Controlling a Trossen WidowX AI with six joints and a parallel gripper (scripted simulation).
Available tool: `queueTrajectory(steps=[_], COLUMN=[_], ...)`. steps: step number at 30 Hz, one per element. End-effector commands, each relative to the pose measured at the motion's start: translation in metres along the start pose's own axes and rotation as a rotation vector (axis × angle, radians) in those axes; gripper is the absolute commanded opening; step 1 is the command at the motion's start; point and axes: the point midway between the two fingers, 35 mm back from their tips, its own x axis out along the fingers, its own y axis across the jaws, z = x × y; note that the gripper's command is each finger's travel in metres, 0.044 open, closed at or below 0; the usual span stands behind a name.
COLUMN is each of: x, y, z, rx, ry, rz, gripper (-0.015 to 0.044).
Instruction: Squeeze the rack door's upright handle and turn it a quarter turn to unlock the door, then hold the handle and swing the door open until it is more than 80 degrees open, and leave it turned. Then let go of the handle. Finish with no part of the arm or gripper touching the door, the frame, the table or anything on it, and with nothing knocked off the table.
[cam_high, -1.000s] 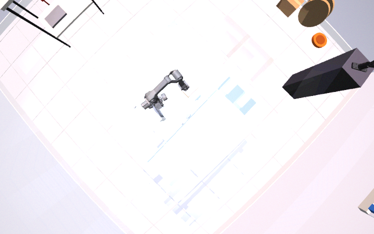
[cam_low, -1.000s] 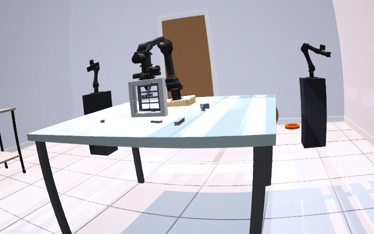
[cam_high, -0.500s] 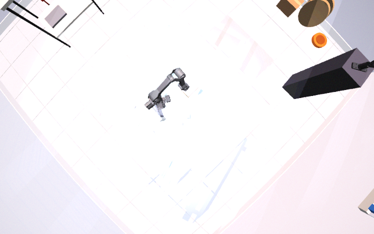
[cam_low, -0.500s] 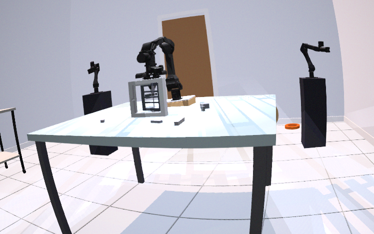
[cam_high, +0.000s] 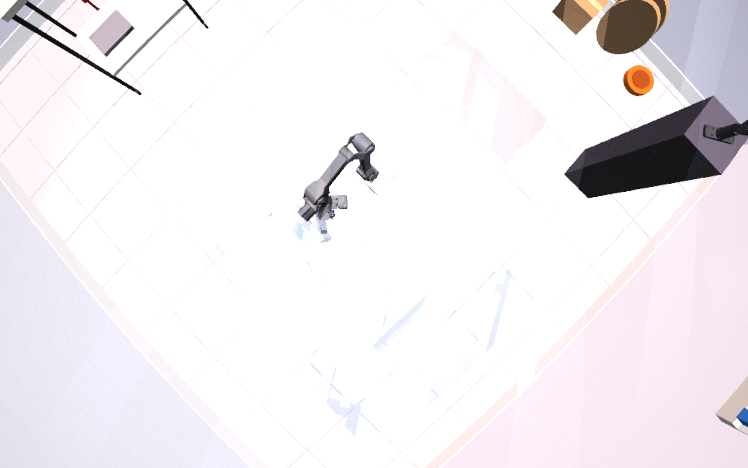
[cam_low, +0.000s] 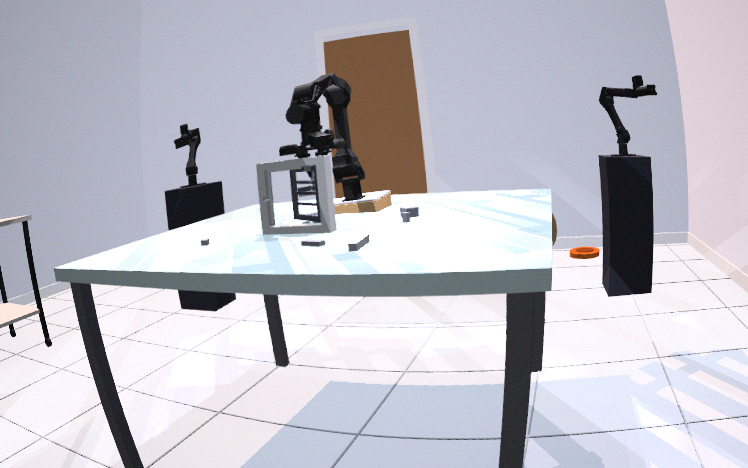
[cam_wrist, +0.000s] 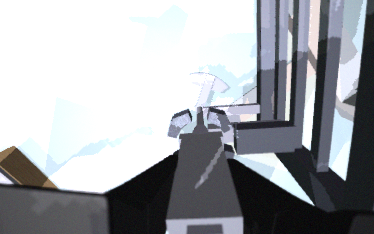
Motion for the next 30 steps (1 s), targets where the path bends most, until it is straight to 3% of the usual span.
queueTrajectory(steps=[1, 30], x=[0.000, 0.000], y=[0.005, 0.052], z=[0.002, 0.026], rx=[0.066, 0.452], ry=[-0.004, -0.007], rz=[-0.008, -0.003], gripper=[0.0008, 0.0008])
